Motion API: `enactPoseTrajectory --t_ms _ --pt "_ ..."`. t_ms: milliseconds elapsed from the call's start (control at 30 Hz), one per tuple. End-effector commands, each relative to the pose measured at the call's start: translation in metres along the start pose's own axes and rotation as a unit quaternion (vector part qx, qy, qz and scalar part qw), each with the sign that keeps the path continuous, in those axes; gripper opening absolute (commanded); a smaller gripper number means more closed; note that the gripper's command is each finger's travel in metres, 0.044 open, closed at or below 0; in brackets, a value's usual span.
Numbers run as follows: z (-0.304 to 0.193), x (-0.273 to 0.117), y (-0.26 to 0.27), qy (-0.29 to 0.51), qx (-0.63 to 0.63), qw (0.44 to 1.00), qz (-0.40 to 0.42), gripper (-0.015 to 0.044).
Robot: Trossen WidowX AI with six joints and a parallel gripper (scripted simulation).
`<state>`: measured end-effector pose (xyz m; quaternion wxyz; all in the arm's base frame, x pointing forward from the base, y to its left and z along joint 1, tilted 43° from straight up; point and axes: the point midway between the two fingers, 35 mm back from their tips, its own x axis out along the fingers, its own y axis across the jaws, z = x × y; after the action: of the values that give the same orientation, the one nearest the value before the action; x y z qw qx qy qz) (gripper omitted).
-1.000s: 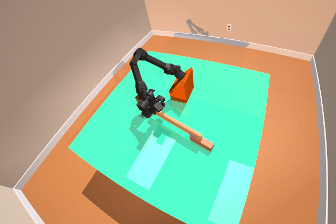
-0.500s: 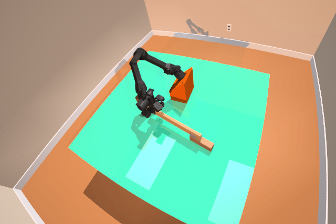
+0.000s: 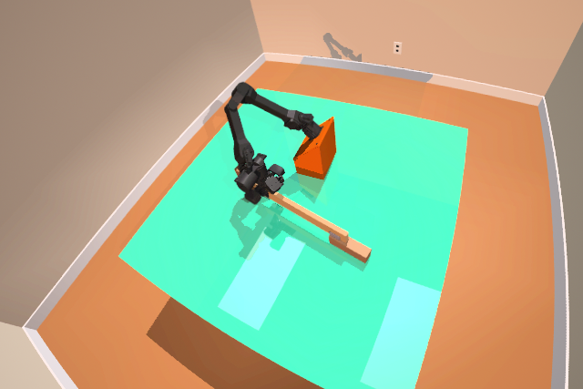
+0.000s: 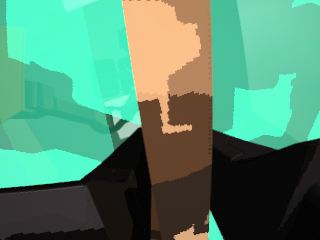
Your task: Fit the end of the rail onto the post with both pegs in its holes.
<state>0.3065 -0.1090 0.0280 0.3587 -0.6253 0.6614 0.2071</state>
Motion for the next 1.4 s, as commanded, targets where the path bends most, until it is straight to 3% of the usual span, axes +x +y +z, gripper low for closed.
enactPoseTrajectory --t_ms 0,1367 --pt "-0.002 0.000 0.000 0.002 -0.002 1.000 -0.002 0.0000" --pt "-0.015 -0.001 -0.001 0.002 -0.002 1.000 -0.002 0.0000"
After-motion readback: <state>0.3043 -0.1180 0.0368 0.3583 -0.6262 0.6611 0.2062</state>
